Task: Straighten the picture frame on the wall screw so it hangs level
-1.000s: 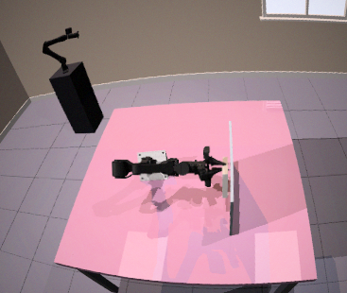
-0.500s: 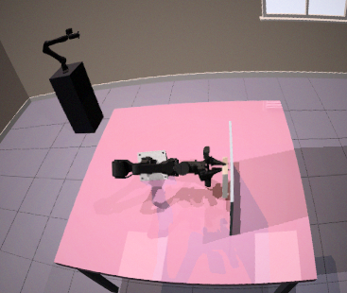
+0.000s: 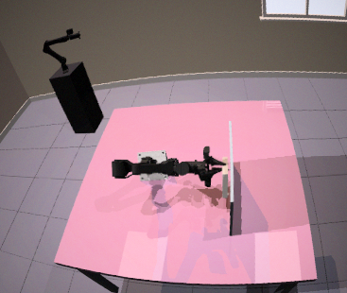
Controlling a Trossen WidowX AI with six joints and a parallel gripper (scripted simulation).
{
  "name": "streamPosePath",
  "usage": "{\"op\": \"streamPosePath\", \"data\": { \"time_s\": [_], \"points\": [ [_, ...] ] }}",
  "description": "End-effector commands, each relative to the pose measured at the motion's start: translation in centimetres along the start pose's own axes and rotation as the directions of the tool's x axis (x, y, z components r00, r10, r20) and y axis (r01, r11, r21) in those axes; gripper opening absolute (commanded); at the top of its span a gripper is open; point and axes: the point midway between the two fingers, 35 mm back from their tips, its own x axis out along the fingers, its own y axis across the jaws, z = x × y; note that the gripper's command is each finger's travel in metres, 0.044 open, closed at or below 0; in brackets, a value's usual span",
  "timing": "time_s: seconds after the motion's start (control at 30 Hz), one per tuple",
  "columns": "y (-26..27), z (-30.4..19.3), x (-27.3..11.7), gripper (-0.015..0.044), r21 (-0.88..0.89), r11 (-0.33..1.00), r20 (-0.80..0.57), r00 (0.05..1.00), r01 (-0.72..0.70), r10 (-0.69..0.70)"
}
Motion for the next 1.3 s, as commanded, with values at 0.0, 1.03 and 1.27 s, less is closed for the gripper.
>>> {"op": "streamPosePath", "data": {
  "time_s": [0.0,1.03,1.27],
  "points": [
    [0.34,0.4,0.06,0.0,0.001,1.0,0.008,1.0,-0.011,0.011],
    [0.34,0.96,0.06,0.0,0.001,1.0,0.008,1.0,-0.011,0.011],
    [0.28,0.98,0.06,0.0,0.001,1.0,0.008,1.0,-0.011,0.011]
  ]
}}
